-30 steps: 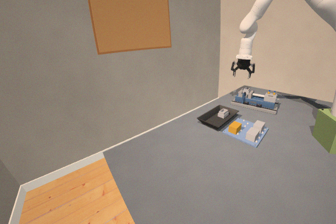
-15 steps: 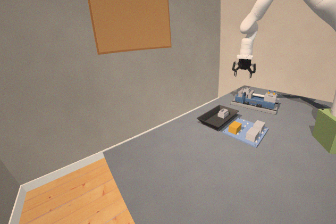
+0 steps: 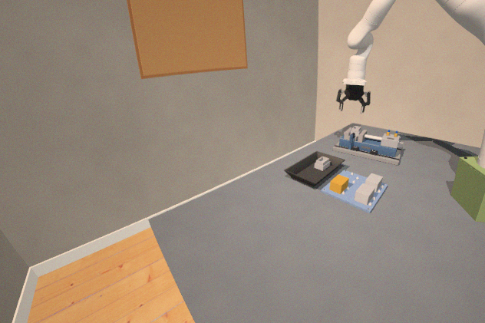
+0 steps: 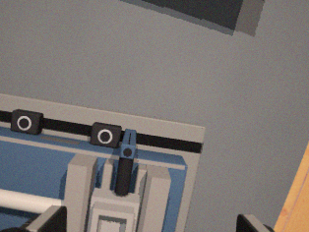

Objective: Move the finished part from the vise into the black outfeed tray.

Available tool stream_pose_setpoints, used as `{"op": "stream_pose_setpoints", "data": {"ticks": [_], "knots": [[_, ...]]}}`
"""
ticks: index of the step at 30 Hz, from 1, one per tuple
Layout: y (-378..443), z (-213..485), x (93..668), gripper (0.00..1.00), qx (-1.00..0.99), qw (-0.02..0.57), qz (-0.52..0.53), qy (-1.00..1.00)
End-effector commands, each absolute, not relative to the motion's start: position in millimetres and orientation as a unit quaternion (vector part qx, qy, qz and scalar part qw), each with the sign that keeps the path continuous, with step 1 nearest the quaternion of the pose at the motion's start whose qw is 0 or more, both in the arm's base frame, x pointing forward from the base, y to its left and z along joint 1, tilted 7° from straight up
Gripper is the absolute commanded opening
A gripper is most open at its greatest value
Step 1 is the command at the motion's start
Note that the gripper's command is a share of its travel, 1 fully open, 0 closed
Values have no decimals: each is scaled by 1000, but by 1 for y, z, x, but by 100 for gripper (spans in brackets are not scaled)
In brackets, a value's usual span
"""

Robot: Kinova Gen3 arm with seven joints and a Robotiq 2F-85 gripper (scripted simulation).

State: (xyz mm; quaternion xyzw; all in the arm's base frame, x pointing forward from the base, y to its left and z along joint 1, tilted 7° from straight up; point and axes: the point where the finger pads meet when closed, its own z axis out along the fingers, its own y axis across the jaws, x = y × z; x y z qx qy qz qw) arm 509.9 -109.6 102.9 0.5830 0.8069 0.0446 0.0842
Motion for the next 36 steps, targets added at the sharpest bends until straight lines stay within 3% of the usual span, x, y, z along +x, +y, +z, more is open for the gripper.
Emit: {"op": "stream_pose_setpoints", "data": {"ticks": [1, 36], "knots": [[-116, 102, 510, 100, 588, 83, 45, 803], [-137, 97, 508, 100, 603, 59, 50, 794]]}}
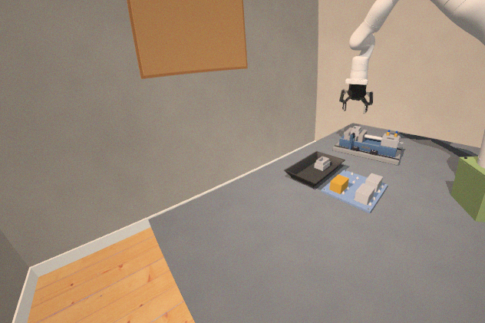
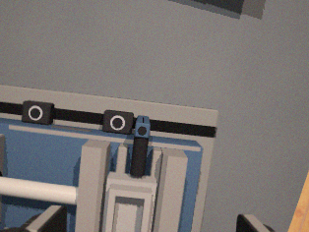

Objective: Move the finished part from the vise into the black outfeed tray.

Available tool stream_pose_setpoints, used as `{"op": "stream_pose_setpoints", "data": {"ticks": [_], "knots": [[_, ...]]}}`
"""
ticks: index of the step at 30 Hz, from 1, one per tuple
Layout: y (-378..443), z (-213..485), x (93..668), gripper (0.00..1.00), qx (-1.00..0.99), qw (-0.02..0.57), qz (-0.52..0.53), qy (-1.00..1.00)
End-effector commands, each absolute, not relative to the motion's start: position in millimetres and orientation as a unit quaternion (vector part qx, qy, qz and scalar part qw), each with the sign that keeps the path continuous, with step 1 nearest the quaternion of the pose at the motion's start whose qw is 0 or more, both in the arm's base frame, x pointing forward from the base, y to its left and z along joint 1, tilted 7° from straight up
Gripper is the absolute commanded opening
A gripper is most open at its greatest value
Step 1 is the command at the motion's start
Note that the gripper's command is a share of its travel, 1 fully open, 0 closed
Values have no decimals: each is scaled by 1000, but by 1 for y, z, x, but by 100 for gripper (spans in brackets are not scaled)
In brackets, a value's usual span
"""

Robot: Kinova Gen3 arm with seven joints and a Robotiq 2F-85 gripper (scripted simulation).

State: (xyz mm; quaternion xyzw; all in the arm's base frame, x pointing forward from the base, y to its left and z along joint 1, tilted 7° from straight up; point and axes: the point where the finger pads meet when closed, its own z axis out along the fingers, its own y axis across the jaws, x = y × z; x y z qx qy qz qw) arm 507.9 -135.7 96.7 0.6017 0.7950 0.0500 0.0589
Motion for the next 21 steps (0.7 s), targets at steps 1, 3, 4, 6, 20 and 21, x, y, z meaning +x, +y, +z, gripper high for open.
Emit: {"op": "stream_pose_setpoints", "data": {"ticks": [1, 3, 4, 6, 20, 21], "knots": [[-142, 96, 508, 100, 606, 54, 51, 792], [-142, 96, 508, 100, 606, 54, 51, 792], [-142, 96, 508, 100, 606, 54, 51, 792], [-142, 96, 508, 100, 606, 54, 51, 792], [-150, 93, 507, 100, 612, 44, 52, 788], [-150, 93, 507, 100, 612, 44, 52, 788]]}}
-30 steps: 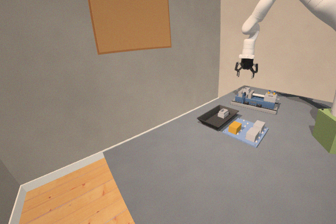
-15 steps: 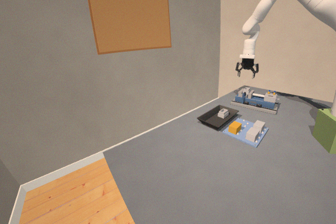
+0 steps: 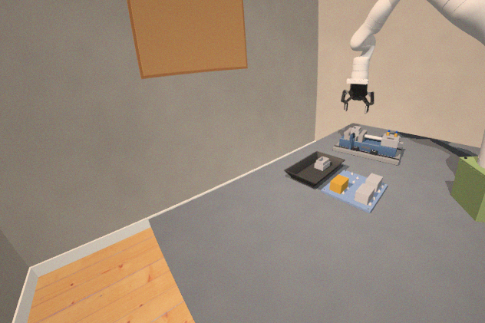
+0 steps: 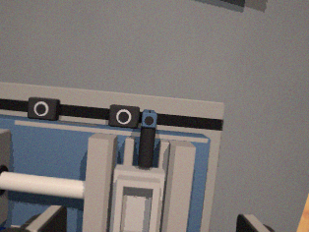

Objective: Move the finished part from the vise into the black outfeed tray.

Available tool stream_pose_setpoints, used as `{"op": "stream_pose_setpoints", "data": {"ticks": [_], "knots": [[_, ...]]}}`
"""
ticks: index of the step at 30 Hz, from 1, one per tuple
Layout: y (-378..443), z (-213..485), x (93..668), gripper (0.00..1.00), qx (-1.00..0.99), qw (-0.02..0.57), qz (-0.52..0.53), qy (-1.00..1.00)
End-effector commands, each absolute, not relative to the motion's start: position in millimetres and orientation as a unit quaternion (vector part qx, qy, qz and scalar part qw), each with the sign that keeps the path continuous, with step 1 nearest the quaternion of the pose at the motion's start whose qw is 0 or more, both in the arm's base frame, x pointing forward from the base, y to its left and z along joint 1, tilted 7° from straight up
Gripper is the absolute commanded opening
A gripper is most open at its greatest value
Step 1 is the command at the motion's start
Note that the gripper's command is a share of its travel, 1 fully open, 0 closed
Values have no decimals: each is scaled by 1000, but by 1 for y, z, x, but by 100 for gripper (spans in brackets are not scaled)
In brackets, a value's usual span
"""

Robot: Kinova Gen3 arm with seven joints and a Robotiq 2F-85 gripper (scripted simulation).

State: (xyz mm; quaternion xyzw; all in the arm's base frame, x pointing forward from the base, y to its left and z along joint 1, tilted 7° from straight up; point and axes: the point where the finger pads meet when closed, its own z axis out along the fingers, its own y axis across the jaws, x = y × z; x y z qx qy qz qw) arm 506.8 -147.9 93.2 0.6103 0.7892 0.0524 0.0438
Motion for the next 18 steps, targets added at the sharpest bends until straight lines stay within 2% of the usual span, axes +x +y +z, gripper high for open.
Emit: {"op": "stream_pose_setpoints", "data": {"ticks": [1, 18], "knots": [[-150, 93, 507, 100, 612, 44, 52, 788], [-160, 90, 506, 100, 618, 33, 55, 783]]}}
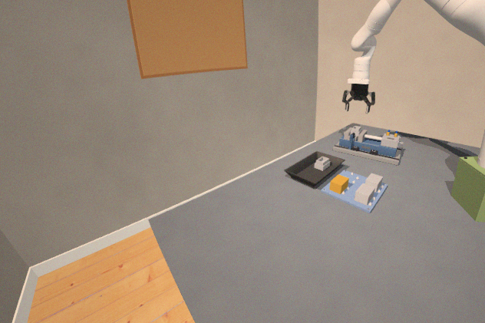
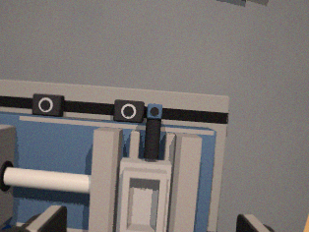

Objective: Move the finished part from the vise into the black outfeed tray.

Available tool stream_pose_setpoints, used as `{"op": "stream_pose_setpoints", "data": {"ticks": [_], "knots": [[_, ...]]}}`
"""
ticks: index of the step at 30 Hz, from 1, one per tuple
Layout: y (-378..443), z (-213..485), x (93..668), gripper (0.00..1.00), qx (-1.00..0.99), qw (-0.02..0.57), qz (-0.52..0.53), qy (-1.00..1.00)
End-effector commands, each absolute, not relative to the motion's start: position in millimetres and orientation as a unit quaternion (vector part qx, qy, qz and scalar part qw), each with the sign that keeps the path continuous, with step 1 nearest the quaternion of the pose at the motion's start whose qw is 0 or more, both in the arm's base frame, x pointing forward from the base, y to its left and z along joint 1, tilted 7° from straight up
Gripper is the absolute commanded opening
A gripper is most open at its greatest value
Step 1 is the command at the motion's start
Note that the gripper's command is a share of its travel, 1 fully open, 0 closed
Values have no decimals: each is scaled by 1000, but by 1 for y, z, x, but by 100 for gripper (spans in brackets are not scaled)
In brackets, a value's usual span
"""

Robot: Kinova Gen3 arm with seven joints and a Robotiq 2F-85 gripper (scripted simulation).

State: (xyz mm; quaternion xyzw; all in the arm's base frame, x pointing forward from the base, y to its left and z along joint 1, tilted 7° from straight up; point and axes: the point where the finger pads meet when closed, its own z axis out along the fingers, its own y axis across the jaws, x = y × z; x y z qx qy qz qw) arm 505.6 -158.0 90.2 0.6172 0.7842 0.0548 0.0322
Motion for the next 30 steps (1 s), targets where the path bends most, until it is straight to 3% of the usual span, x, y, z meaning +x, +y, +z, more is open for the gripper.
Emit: {"op": "stream_pose_setpoints", "data": {"ticks": [1, 30], "knots": [[-162, 90, 505, 100, 620, 30, 56, 782], [-173, 87, 504, 100, 627, 17, 60, 777]]}}
